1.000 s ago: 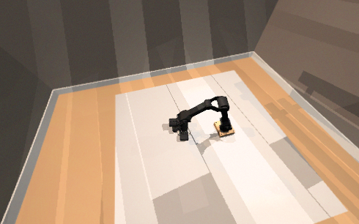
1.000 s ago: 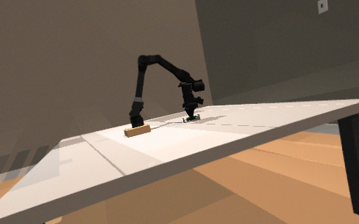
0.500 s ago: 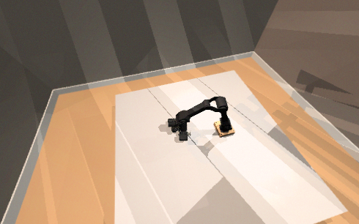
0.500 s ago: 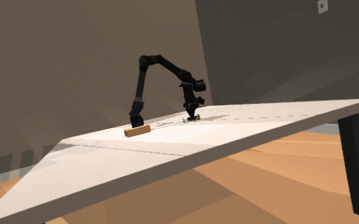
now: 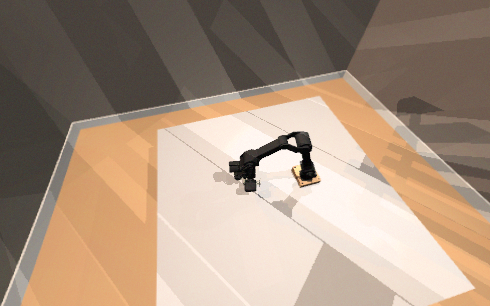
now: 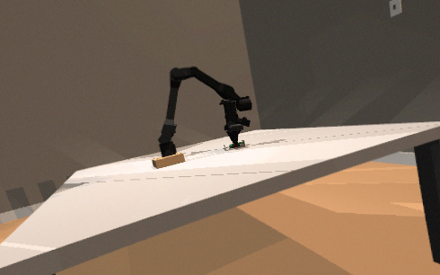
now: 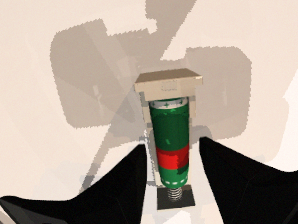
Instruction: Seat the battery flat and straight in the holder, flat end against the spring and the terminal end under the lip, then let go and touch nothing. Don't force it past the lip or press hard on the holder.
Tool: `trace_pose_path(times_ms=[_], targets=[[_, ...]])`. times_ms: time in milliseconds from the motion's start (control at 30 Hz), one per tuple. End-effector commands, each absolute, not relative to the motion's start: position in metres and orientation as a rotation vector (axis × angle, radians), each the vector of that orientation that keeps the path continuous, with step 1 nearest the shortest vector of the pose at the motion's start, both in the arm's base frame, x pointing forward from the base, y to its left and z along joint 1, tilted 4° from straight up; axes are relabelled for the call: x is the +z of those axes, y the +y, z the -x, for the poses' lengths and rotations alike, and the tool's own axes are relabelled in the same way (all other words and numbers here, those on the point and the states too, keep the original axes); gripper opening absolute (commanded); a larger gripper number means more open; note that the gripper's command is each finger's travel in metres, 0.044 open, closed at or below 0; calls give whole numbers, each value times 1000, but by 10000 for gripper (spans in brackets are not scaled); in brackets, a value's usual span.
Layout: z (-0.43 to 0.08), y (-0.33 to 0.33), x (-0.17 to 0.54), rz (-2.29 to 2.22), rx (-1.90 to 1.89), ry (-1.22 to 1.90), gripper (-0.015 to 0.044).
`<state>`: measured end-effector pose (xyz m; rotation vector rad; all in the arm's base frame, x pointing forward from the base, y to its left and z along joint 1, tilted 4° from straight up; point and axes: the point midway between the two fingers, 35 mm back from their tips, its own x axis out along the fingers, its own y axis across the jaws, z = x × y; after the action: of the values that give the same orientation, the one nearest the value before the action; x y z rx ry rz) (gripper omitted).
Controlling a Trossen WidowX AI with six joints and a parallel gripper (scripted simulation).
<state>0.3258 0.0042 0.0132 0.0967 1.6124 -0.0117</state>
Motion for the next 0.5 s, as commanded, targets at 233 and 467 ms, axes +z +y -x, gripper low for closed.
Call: trace_pose_path(times_ms=[233, 467], targets=[[-330, 2, 58, -96, -11, 1605, 324], [-327, 1, 91, -96, -10, 1603, 440]])
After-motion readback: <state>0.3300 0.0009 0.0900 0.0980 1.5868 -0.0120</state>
